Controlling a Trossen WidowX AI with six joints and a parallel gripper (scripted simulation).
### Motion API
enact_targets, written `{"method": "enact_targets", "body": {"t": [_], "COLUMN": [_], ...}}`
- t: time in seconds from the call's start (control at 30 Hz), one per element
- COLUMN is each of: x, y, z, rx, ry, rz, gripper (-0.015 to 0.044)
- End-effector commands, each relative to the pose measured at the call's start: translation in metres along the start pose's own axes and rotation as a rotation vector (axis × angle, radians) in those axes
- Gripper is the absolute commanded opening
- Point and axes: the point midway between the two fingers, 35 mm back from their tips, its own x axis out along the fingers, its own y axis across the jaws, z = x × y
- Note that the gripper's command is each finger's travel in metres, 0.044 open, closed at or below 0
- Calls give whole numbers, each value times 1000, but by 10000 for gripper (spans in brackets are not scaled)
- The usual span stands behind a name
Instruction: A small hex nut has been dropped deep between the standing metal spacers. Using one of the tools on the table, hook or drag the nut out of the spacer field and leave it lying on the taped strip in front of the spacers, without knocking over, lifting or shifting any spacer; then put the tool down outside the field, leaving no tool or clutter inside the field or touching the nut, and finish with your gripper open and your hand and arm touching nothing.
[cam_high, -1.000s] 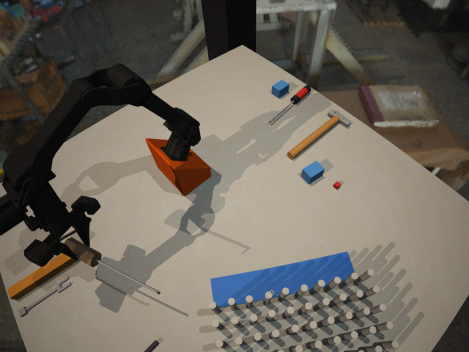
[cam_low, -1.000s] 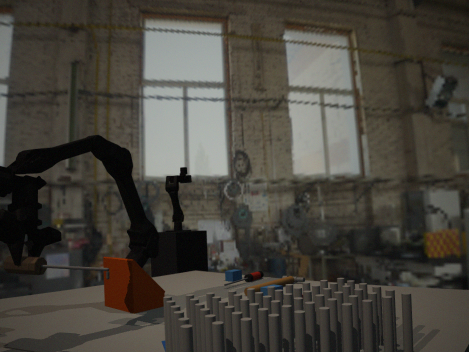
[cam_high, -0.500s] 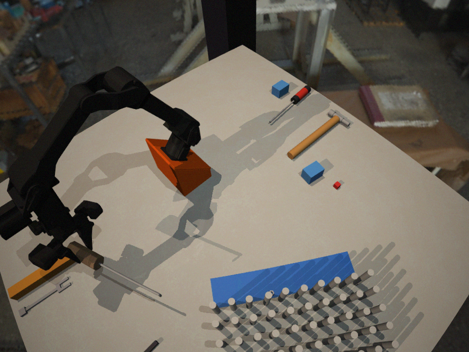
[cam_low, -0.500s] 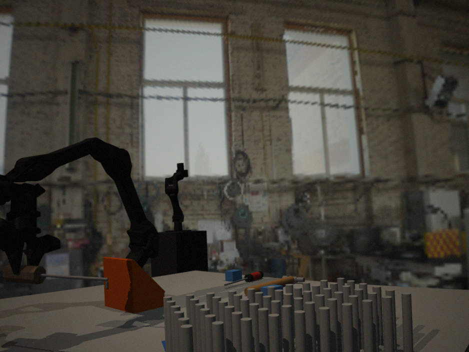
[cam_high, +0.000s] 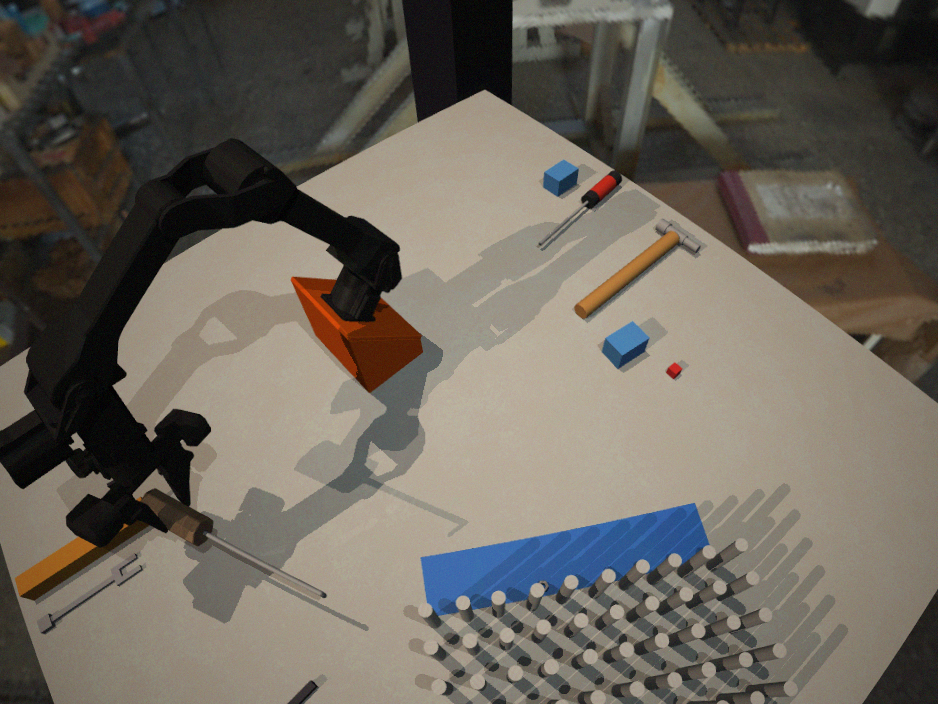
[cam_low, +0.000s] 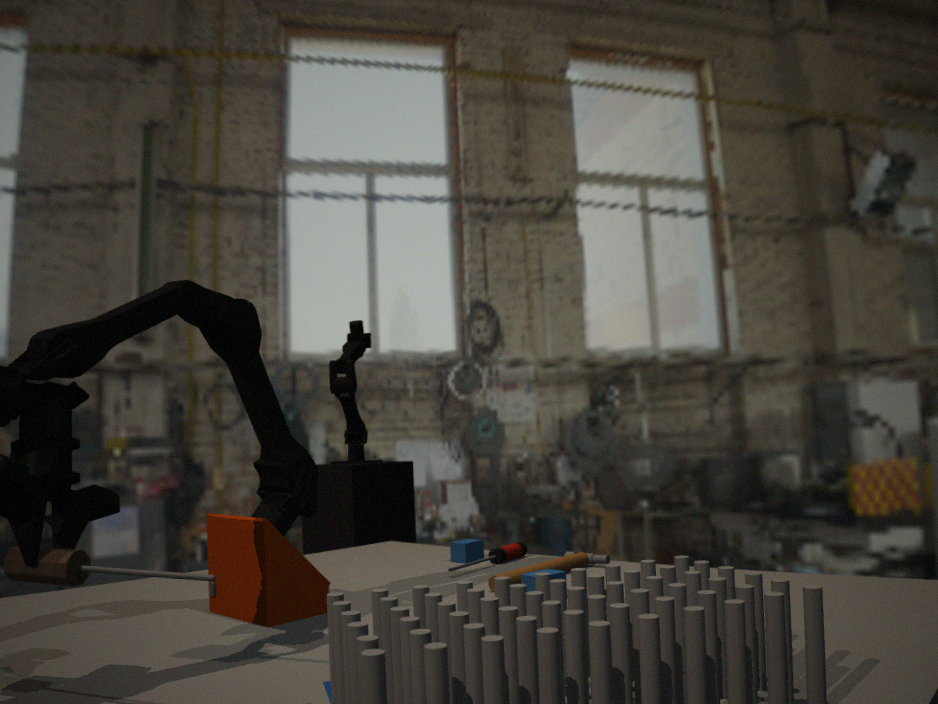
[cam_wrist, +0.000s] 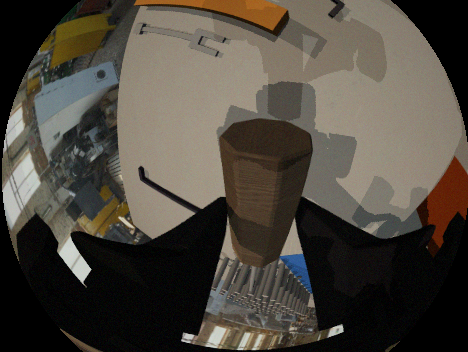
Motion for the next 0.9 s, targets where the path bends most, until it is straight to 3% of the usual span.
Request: {"method": "enact_targets", "body": {"t": [0.0, 0.87], "x": [4, 33], "y": [0, -8], "z": [0, 8], "rx": [5, 5], "ry": [7, 8], "rz": [4, 4], "gripper": [0, 0]}}
